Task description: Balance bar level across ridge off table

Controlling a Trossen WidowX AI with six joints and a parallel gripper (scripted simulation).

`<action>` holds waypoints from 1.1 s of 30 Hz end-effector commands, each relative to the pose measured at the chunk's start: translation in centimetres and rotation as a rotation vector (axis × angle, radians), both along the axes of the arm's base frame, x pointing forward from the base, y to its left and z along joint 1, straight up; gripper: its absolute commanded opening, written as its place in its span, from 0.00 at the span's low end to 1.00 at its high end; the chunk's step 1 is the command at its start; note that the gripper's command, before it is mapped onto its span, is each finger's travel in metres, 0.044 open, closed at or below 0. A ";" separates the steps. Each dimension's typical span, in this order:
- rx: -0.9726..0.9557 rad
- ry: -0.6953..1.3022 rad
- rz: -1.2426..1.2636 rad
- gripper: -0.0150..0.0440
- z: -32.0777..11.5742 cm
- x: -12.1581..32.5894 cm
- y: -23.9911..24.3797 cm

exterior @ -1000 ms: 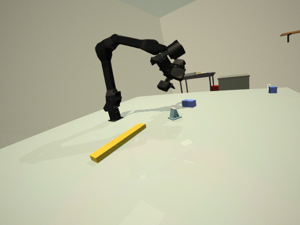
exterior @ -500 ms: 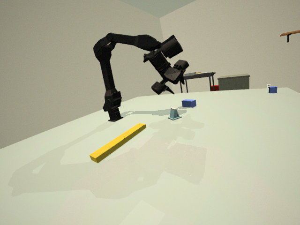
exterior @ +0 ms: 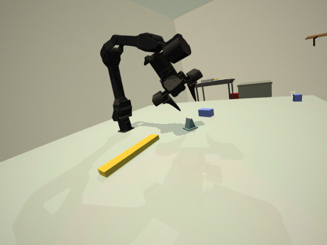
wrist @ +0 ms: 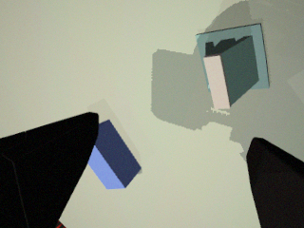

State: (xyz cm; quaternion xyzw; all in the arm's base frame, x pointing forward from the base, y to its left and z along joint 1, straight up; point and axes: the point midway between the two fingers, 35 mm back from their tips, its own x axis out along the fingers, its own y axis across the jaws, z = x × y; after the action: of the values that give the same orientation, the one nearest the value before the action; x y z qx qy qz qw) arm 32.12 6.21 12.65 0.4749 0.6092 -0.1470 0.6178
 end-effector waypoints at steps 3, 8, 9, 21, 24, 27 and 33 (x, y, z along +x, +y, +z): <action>-0.082 0.050 -0.126 0.79 -0.4 -0.3 -4.4; -0.139 0.091 -0.215 0.79 -0.6 -0.9 -7.5; -0.150 0.100 -0.232 0.79 -0.6 -1.1 -8.1; -0.274 0.214 -0.436 0.79 -0.8 -4.1 -15.2; -0.304 0.248 -0.483 0.79 -0.8 -5.1 -16.8; -0.332 0.283 -0.528 0.79 -0.8 -6.2 -18.3; -0.345 0.301 -0.550 0.79 -0.7 -6.7 -19.0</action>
State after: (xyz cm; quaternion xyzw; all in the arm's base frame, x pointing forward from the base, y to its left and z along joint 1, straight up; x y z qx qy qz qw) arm 25.80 -12.23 11.85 0.4850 0.5120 -0.4647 0.5355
